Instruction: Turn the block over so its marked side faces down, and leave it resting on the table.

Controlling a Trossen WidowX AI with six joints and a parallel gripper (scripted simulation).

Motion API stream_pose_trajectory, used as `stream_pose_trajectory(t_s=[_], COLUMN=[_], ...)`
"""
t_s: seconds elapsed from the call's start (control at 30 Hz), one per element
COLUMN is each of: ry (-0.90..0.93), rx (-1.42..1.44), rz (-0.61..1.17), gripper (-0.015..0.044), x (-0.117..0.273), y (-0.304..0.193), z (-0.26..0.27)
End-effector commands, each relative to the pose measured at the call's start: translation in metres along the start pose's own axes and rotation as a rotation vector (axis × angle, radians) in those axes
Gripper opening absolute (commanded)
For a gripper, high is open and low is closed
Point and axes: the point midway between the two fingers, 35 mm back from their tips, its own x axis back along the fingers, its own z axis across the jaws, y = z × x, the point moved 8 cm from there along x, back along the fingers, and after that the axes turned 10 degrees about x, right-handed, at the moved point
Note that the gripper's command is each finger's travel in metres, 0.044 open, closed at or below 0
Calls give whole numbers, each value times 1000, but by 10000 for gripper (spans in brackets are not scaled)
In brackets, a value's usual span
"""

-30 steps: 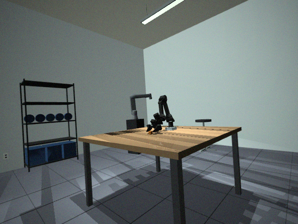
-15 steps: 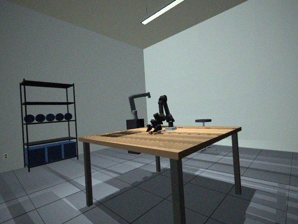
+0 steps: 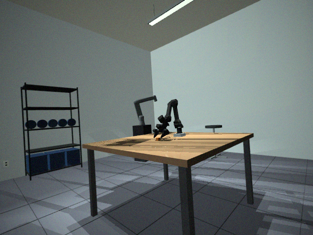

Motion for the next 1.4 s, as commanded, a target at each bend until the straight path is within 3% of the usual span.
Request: stream_pose_trajectory(t_s=[0.0, 0.53, 1.1, 1.37], ry=[34, 35, 129, 132], rx=[-3, -3, -7, -7], rz=[245, 253, 772, 793], gripper=[440, 440, 440, 440], x=[57, 57, 23, 20], y=[41, 42, 119, 119], z=[-8, -8, -23, -23])
